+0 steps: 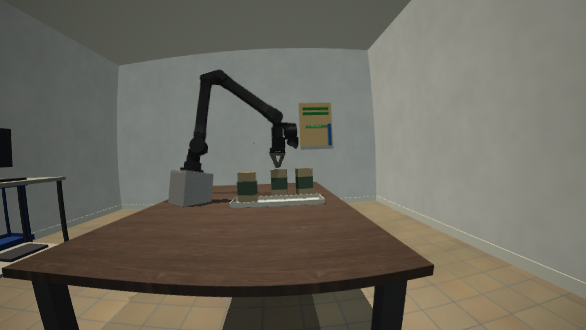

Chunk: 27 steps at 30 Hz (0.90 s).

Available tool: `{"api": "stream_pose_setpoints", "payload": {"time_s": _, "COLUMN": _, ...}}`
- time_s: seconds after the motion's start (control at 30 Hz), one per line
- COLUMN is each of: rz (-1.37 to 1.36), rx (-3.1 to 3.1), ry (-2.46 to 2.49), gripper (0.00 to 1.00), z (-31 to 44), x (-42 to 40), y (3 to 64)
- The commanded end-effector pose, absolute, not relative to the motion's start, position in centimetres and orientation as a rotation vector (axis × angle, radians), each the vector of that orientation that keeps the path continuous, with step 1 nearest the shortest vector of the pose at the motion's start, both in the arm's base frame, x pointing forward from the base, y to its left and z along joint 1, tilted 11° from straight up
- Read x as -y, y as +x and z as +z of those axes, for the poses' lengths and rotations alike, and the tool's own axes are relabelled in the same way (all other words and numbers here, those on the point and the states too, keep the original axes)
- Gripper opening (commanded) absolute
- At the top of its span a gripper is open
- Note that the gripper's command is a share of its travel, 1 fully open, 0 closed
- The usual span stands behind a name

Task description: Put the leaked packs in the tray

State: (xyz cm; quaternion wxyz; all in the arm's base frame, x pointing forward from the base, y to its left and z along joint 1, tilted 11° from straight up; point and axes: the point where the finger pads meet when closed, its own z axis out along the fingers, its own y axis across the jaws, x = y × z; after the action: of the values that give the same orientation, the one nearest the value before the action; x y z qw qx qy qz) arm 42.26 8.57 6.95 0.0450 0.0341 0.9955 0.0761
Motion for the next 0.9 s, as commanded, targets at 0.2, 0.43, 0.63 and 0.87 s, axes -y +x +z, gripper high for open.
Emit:
{"api": "stream_pose_setpoints", "payload": {"time_s": 0.2, "rz": 0.246, "rx": -2.964, "ry": 0.106, "gripper": 0.77, "z": 9.22, "x": -9.15, "y": 45.22}}
{"api": "stream_pose_setpoints", "payload": {"time_s": 0.43, "rz": 0.246, "rx": -2.964, "ry": 0.106, "gripper": 0.77, "z": 9.22, "x": -9.15, "y": 45.22}}
{"api": "stream_pose_setpoints", "payload": {"time_s": 0.63, "rz": 0.246, "rx": -2.964, "ry": 0.106, "gripper": 0.77, "z": 9.22, "x": -9.15, "y": 45.22}}
{"api": "stream_pose_setpoints", "payload": {"time_s": 0.87, "rz": 0.244, "rx": -2.971, "ry": 0.106, "gripper": 0.77, "z": 8.85, "x": -9.19, "y": 45.19}}
